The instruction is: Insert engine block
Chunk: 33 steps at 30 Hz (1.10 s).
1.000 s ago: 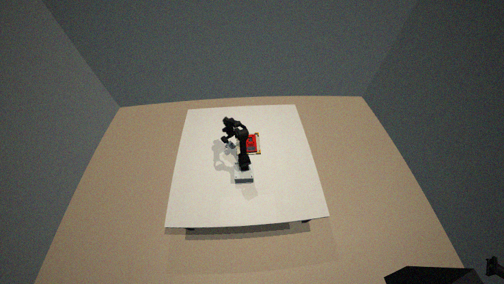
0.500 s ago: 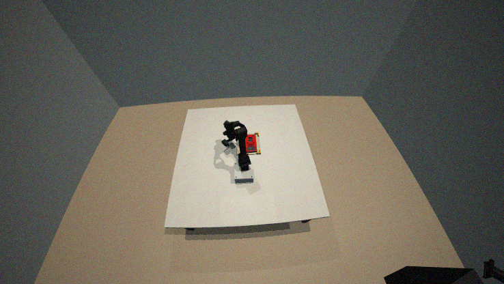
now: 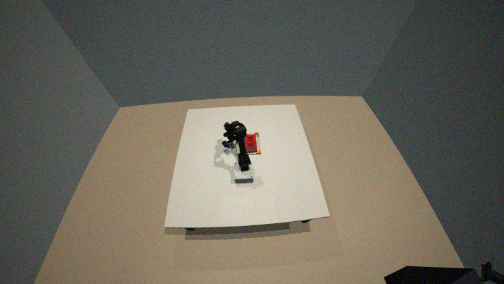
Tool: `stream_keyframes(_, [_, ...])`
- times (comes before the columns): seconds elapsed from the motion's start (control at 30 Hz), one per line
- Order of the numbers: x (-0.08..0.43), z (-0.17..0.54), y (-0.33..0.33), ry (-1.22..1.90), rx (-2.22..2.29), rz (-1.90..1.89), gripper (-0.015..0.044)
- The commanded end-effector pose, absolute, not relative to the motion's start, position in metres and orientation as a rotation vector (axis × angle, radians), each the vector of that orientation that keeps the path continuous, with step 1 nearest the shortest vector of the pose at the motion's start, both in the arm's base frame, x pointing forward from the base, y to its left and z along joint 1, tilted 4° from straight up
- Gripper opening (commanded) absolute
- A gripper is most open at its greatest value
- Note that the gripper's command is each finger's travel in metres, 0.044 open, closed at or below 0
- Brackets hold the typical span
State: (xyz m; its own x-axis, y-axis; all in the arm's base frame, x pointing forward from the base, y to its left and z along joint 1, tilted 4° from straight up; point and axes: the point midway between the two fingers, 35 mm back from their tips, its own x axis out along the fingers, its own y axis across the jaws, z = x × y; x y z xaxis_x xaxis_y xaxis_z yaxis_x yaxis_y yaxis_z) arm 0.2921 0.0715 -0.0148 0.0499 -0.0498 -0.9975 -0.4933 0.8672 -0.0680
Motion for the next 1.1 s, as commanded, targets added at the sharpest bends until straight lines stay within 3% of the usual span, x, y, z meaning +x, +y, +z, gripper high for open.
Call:
stream_keyframes(0.0, [0.292,-0.021,0.071,1.496,-0.457,0.355,0.044])
stream_keyframes(0.03, [0.292,-0.021,0.071,1.496,-0.457,0.355,0.044])
stream_keyframes(0.4, [0.292,-0.021,0.071,1.496,-0.457,0.355,0.0151])
stream_keyframes(0.67, [0.292,-0.021,0.071,1.496,-0.457,0.355,0.0098])
stream_keyframes(0.8, [0.293,-0.019,0.069,1.496,-0.44,0.333,0.0])
stream_keyframes(1.07, [0.297,0.002,0.068,1.495,-0.428,0.317,0.0])
